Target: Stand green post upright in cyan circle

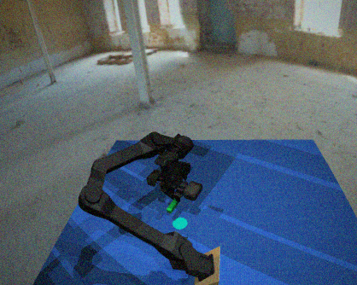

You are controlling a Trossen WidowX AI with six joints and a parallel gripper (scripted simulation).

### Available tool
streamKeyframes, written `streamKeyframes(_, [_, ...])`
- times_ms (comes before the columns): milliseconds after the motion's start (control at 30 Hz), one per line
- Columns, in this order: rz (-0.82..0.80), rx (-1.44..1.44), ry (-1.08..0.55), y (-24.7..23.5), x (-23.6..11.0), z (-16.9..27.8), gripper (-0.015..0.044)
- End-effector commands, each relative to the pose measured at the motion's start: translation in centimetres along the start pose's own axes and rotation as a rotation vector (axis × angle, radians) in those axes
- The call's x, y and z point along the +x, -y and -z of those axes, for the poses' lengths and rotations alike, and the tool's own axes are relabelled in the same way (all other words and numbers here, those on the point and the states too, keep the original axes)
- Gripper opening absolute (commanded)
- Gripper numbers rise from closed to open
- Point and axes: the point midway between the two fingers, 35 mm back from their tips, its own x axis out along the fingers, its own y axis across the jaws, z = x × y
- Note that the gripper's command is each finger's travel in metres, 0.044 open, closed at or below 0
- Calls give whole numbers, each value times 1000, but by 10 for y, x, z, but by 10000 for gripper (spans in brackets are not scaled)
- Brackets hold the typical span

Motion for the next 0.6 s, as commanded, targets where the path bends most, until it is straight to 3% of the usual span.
streamKeyframes(0, [13,10,-10,0,4,5,23])
streamKeyframes(567, [128,-2,1,8,16,12,23])
